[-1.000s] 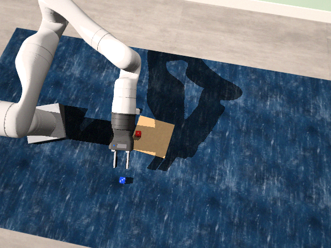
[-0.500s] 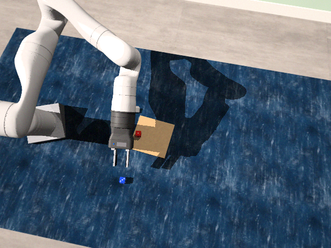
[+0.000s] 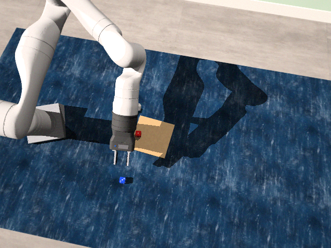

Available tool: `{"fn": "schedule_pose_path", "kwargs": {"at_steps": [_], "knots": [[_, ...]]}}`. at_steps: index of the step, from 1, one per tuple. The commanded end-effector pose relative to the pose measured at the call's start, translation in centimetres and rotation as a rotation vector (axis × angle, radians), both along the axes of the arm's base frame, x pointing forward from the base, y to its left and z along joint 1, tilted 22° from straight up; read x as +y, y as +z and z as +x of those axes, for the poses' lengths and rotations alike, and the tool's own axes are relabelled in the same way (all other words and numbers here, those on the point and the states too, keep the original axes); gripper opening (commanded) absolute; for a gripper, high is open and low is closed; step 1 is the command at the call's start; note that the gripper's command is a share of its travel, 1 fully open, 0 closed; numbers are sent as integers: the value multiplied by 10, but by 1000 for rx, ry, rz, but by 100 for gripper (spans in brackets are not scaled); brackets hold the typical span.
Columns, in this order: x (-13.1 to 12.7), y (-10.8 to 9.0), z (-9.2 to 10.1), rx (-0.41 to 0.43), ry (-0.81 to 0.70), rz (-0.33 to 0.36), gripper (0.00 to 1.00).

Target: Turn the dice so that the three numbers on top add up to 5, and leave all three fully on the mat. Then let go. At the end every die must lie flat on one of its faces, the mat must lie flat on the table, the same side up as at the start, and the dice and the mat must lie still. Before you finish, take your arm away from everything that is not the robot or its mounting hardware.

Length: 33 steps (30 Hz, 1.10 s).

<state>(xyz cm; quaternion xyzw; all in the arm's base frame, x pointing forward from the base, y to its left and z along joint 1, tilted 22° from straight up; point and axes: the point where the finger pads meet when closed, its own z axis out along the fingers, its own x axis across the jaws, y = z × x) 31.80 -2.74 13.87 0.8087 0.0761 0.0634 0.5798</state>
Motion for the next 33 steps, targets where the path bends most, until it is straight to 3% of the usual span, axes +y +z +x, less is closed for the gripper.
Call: {"fn": "schedule_pose_path", "kwargs": {"at_steps": [1,14,16,26,33], "knots": [[1,0,-1,27,-20,88,70],[-10,26,3,137,2,529,70],[-10,26,3,137,2,529,70],[-33,47,3,119,52,779,70],[-41,52,2,103,70,840,70]]}}
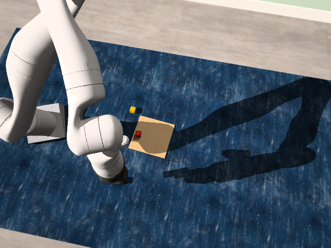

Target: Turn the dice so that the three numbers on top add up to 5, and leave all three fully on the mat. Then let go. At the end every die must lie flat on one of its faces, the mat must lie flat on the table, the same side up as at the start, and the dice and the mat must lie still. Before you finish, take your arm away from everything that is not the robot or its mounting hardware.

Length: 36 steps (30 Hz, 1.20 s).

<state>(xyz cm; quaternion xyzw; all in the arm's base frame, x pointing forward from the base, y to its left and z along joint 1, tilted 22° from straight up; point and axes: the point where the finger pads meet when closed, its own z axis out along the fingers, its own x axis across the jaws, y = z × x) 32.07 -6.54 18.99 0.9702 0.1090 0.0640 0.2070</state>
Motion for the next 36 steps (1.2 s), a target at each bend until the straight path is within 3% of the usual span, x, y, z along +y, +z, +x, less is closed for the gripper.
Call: {"fn": "schedule_pose_path", "kwargs": {"at_steps": [1,9,10,25,36], "knots": [[-4,2,0,-10,-14,39,70],[-6,3,-1,-17,-12,59,70],[-6,3,-1,-17,-12,59,100],[-6,3,-1,-19,-19,60,100],[-4,-1,-3,-54,-133,82,100]]}}
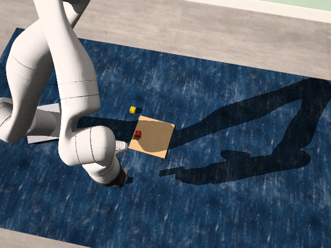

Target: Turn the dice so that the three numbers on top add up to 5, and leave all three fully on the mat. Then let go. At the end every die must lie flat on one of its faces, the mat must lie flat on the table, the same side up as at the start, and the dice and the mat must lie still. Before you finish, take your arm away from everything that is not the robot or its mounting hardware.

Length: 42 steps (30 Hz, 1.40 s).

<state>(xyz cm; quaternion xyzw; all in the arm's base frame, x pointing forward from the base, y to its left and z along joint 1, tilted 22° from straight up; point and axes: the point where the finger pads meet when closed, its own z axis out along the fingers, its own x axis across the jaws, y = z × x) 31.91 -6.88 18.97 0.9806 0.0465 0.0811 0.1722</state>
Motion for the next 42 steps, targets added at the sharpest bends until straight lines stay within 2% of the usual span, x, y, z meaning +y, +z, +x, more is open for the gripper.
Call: {"fn": "schedule_pose_path", "kwargs": {"at_steps": [1,13,15,30,32,42], "knots": [[0,-2,-1,-10,-45,3,100],[4,-17,-3,-143,-481,83,100],[4,-17,-3,-143,-481,83,100],[-1,-35,3,-380,-1121,200,100],[-1,-35,3,-380,-1121,200,100],[-6,-42,6,-485,-1366,250,100]]}}
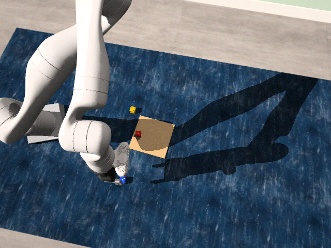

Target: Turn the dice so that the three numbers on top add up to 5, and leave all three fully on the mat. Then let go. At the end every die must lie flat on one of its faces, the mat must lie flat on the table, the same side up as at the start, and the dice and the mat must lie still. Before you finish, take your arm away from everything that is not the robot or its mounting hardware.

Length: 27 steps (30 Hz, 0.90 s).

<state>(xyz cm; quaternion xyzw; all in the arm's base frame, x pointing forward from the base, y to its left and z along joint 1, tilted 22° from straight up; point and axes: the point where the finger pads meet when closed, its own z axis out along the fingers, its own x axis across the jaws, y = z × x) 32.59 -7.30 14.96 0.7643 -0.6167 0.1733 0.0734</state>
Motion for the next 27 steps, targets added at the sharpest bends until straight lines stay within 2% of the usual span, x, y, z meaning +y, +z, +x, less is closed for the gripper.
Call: {"fn": "schedule_pose_path", "kwargs": {"at_steps": [1,13,14,27], "knots": [[-2,-2,-1,-8,-33,-3,100],[-4,-3,0,-27,-78,4,100],[-4,-3,0,-27,-78,4,70],[-4,-3,0,-27,-78,4,70]]}}
